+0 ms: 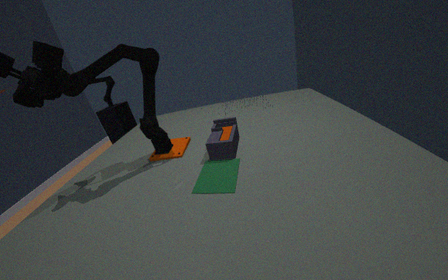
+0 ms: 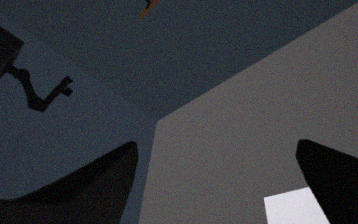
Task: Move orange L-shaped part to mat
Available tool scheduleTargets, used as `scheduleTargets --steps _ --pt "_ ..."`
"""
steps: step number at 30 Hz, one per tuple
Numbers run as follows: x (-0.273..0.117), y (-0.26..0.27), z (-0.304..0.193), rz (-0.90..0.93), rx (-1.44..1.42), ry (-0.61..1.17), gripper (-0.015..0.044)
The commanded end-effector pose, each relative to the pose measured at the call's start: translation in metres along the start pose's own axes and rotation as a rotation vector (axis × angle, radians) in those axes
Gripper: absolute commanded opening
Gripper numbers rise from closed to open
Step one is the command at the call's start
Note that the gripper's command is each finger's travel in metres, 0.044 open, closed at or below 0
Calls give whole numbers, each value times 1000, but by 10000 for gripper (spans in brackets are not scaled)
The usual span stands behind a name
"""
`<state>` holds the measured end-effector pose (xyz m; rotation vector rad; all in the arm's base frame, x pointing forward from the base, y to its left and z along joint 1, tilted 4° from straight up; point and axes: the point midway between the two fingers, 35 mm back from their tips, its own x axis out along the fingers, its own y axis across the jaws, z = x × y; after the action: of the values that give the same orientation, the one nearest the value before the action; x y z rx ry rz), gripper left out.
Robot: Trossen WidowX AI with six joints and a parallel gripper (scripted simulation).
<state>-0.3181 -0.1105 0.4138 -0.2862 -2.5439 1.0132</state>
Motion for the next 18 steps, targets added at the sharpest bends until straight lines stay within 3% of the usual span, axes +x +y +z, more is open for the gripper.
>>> scheduleTargets --steps 1,8,18 --pt "-1 -2 2 -7 7 -10 374" --pt "-51 -54 46 -175 144 -249 190" --pt "-199 -128 99 -408 412 -795 180"
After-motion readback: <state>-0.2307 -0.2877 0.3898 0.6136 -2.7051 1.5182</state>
